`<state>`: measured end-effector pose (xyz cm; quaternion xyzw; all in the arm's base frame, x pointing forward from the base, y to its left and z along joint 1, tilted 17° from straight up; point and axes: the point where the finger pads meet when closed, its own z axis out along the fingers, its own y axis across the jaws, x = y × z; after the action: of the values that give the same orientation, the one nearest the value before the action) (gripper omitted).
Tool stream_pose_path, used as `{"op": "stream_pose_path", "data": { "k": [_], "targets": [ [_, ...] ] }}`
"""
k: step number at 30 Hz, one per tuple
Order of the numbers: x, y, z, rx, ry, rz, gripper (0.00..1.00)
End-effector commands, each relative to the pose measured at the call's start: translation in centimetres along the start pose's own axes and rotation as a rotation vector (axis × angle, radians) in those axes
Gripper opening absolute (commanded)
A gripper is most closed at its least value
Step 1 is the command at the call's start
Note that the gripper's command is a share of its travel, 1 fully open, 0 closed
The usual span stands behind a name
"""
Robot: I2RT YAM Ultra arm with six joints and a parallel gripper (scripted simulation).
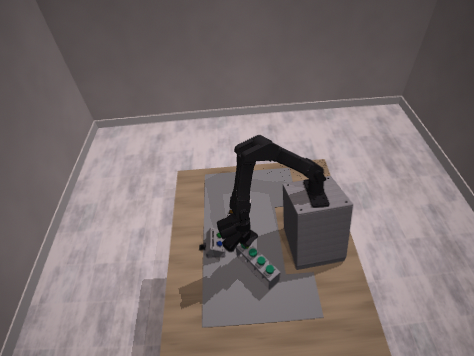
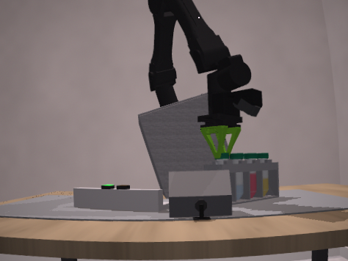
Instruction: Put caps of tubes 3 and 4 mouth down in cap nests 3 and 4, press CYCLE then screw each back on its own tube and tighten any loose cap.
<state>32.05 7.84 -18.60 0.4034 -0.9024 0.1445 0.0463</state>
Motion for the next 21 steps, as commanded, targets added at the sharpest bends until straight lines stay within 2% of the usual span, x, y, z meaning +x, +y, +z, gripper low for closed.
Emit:
{"op": "stream_pose_path", "data": {
  "k": [1, 12, 14, 21],
  "targets": [
    [-0.46, -0.19, -0.41, 0.007, -0.016, 0.213, 0.0],
    [-0.46, -0.19, -0.37, 0.003, -0.018, 0.763, 0.0],
    [-0.46, -0.19, -0.37, 0.003, -0.018, 0.763, 0.0],
    [-0.46, -0.19, -0.36, -0.001, -0.018, 1.113, 0.0]
  ]
}}
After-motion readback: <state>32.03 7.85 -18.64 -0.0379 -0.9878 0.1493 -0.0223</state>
